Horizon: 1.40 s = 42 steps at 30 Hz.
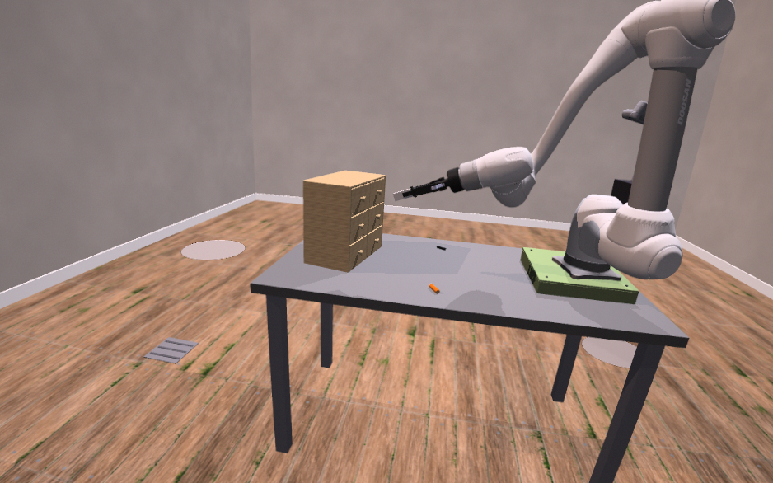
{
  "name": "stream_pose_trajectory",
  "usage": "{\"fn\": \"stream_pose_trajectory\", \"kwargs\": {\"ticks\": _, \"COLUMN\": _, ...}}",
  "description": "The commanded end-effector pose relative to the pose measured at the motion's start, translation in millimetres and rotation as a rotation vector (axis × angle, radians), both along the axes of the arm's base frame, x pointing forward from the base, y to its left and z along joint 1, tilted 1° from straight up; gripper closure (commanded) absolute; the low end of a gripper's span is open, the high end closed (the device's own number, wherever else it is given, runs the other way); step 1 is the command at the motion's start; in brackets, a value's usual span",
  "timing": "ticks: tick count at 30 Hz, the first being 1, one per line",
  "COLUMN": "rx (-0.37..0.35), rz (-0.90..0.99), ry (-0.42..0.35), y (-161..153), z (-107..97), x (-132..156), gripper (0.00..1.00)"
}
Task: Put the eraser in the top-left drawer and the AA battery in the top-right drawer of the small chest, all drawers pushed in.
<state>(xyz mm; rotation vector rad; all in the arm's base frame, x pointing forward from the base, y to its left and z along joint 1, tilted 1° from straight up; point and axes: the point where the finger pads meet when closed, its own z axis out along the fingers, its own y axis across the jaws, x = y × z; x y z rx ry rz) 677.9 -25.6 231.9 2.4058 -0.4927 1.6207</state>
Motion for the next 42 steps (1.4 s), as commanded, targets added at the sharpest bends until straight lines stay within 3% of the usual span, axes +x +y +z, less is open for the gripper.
{"fn": "stream_pose_trajectory", "kwargs": {"ticks": 1, "rx": 0.008, "rz": 0.000, "ry": 0.020, "y": 1, "z": 2, "x": -2, "gripper": 1.00}}
{"fn": "stream_pose_trajectory", "kwargs": {"ticks": 22, "rx": 0.071, "rz": 0.002, "ry": 0.177, "y": 5, "z": 15, "x": -15, "gripper": 1.00}}
{"fn": "stream_pose_trajectory", "kwargs": {"ticks": 42, "rx": 0.156, "rz": 0.008, "ry": 0.381, "y": 12, "z": 34, "x": -32, "gripper": 1.00}}
